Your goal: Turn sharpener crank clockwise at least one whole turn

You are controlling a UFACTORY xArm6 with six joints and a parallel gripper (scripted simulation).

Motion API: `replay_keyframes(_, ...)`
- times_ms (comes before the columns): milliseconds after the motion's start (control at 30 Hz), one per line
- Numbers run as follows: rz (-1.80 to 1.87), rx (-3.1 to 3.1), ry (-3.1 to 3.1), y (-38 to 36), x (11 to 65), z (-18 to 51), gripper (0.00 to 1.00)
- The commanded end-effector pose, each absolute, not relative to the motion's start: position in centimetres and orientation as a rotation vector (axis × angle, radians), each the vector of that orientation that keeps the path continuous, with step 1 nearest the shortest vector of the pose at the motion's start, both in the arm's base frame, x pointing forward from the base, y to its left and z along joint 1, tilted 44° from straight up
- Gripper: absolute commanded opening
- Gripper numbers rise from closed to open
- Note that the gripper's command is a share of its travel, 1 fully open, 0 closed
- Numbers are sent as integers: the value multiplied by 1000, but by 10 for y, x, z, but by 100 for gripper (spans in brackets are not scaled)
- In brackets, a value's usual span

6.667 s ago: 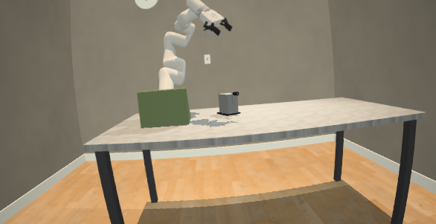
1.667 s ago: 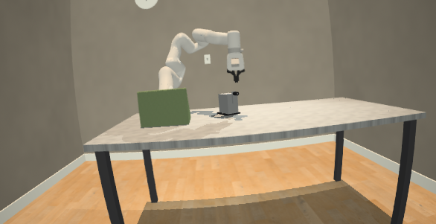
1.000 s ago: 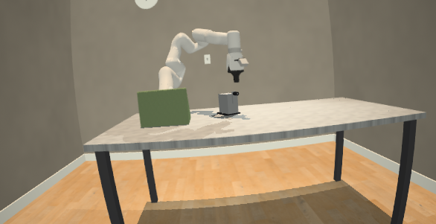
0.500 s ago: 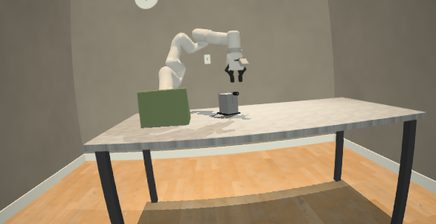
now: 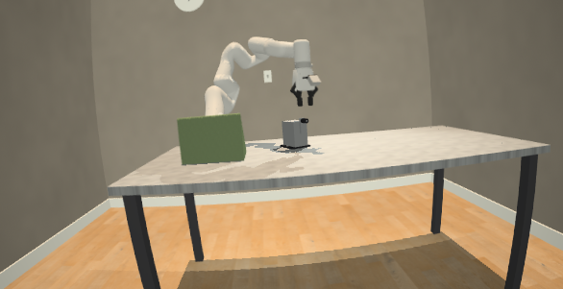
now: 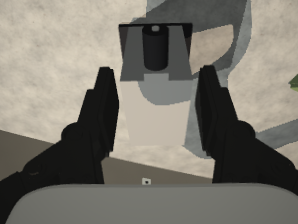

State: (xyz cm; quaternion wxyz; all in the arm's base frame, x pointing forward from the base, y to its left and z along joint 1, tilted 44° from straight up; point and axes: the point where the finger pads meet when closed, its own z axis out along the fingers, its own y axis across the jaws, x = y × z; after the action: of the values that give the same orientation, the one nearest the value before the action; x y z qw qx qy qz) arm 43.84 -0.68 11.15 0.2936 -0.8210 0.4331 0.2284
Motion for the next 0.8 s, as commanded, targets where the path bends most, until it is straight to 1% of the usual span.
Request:
replay_keyframes(0, 603, -2187, 1154, -8, 439, 112, 54)
replay_keyframes(767, 603, -2187, 1153, -4, 439, 108, 54)
